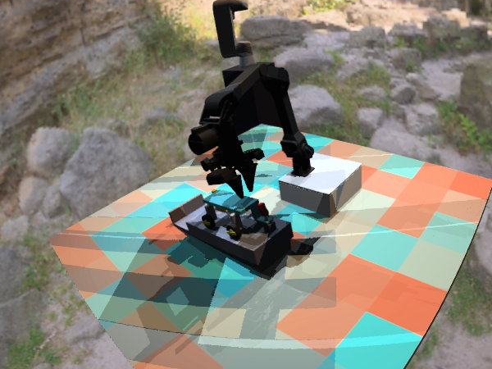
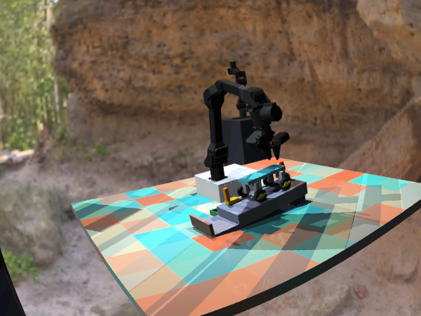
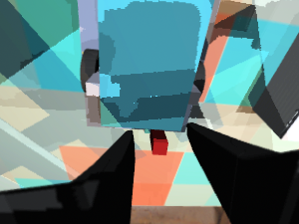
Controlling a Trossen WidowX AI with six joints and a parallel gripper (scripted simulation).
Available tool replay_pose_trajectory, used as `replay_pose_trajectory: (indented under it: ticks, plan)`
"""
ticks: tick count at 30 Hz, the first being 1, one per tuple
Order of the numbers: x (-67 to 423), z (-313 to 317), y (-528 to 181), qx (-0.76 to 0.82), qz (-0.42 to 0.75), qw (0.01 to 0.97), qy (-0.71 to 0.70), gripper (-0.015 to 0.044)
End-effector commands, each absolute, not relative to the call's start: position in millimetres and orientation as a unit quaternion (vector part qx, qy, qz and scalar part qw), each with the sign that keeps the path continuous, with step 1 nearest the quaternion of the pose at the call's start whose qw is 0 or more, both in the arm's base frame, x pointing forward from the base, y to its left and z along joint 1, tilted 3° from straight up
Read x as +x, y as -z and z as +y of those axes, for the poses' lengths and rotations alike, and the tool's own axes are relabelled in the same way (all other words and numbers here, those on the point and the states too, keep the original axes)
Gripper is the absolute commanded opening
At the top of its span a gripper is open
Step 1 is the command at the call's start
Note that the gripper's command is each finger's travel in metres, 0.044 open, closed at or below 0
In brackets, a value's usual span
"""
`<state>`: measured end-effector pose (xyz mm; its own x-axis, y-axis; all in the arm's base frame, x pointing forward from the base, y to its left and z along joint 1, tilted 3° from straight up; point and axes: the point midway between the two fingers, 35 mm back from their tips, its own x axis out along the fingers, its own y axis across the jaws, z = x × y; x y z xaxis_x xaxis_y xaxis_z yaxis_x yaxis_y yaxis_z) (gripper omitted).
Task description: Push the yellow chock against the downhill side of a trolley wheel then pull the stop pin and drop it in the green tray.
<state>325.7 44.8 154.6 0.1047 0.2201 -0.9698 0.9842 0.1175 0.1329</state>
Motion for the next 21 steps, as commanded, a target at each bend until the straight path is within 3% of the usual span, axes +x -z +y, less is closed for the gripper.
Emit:
replay_pose_trajectory:
  ticks: [1,21]
  plan:
    - [323.1,63.6,-159.6,0.577,0.538,0.463,0.404,0.019]
    - [321.7,80.2,-147.5,0.596,0.527,0.432,0.425,0.019]
